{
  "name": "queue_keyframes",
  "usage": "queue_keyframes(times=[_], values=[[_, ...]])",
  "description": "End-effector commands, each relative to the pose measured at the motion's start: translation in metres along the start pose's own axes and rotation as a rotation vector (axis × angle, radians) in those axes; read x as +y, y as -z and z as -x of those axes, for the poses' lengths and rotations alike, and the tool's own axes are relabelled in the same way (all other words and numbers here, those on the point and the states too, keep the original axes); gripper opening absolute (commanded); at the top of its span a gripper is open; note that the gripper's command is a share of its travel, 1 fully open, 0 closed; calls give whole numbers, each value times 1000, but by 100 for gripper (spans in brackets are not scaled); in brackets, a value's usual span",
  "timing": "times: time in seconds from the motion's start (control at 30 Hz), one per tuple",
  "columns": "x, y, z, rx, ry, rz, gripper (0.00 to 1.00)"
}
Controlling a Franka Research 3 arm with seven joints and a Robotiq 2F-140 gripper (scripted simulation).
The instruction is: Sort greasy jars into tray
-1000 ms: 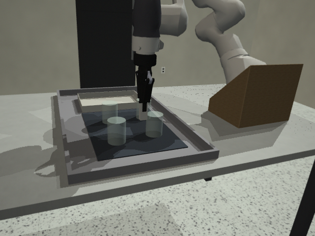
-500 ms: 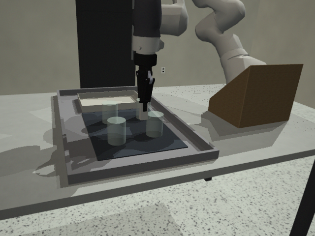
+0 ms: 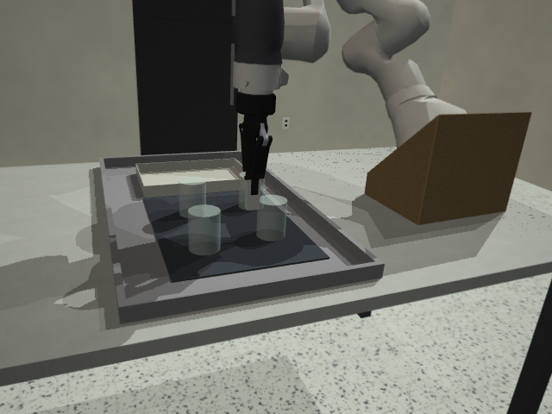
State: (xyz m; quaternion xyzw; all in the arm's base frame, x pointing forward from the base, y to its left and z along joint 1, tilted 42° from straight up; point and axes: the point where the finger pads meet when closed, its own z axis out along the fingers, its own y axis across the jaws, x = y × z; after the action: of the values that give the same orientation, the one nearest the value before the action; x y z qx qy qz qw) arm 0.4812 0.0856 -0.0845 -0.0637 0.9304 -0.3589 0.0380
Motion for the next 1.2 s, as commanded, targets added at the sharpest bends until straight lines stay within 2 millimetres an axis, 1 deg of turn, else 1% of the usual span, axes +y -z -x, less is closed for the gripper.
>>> queue_keyframes(times=[0.0, 1.17], values=[[1, 1, -1, -3, -2, 1, 0], [1, 4, -5, -3, -2, 1, 0]])
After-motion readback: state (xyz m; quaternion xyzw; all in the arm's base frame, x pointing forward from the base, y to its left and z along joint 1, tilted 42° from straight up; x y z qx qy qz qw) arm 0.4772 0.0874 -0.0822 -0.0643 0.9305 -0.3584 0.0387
